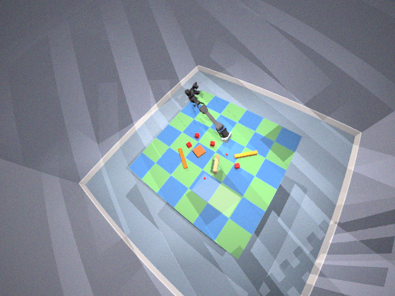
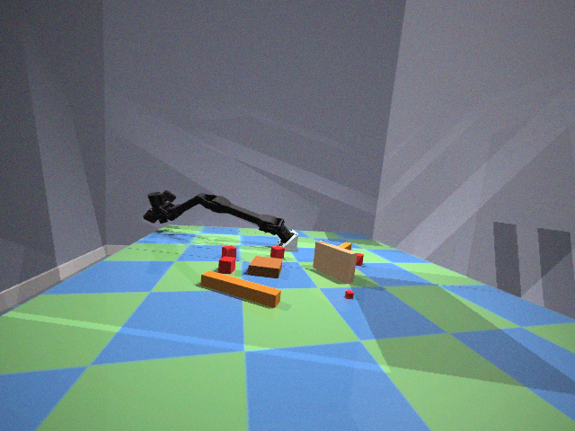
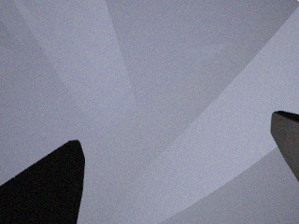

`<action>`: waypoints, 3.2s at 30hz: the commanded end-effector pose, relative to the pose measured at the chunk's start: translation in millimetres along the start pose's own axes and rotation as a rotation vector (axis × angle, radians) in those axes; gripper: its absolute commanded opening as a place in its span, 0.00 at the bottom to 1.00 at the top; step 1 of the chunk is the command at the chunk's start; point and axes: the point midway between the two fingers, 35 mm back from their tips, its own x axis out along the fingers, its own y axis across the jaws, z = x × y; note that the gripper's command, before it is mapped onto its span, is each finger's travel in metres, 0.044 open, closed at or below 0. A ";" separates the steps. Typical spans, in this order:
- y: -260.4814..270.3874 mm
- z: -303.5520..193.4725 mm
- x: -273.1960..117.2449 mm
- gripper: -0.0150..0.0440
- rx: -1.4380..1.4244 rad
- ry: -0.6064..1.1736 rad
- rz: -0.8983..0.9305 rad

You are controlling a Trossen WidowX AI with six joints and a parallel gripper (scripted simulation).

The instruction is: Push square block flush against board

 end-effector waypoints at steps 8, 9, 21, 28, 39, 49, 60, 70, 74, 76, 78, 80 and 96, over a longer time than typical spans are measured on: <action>-6.8 0.6 -1.8 0.58 -0.003 0.018 -0.041; -9.0 0.9 -2.5 0.53 -0.003 0.024 -0.054; -51.5 -55.2 -66.4 0.25 -0.066 0.135 -0.253; -68.0 -93.2 -111.8 0.25 -0.115 0.220 -0.360; -87.2 -137.7 -183.2 0.25 -0.180 0.331 -0.508; -101.1 -176.1 -269.7 0.25 -0.238 0.456 -0.680; -105.5 -201.8 -358.4 0.25 -0.282 0.584 -0.860; -103.0 -211.4 -455.1 0.25 -0.316 0.704 -1.075; -99.4 -210.2 -498.1 0.25 -0.331 0.750 -1.172; -96.1 -208.9 -521.2 0.25 -0.341 0.776 -1.224; -92.3 -206.8 -544.4 0.25 -0.353 0.804 -1.275; -88.8 -203.2 -568.0 0.25 -0.372 0.835 -1.326; -21.2 -151.0 -758.4 0.25 -0.558 1.129 -1.707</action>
